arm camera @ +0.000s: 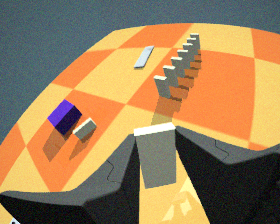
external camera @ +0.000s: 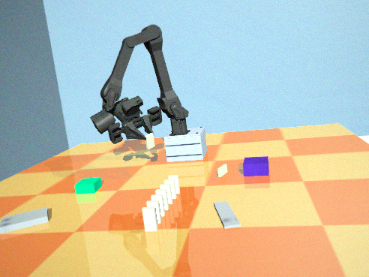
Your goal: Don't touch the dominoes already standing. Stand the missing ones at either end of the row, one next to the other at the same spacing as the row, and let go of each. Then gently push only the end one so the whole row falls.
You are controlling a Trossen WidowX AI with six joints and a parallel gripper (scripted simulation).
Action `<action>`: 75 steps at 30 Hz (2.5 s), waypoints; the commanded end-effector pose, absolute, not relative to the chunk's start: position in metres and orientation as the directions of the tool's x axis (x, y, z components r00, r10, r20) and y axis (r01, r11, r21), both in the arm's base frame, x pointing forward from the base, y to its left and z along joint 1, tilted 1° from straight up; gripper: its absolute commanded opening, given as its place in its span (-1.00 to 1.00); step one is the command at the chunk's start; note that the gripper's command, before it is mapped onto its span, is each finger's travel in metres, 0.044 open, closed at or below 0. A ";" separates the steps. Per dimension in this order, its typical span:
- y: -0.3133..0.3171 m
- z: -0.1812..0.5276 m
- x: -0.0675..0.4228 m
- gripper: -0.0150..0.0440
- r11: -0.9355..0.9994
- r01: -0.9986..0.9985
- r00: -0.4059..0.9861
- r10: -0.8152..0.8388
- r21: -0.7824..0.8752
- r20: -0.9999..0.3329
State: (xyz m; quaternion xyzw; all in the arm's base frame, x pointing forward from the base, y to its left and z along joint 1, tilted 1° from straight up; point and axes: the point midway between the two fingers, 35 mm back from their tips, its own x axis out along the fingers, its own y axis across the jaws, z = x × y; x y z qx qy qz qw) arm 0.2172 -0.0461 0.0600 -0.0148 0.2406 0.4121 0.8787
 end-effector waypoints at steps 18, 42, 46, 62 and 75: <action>-0.072 0.076 0.211 -0.13 0.845 -0.533 0.845 0.528 -0.041 -0.084; -0.076 0.047 0.215 -0.13 0.845 -0.534 0.844 0.529 -0.041 -0.087; -0.077 0.034 0.216 -0.13 0.845 -0.534 0.844 0.529 -0.041 -0.088; -0.075 -0.015 0.219 -0.13 0.844 -0.535 0.843 0.530 -0.039 -0.089; -0.071 -0.035 0.218 -0.13 0.844 -0.536 0.843 0.531 -0.038 -0.089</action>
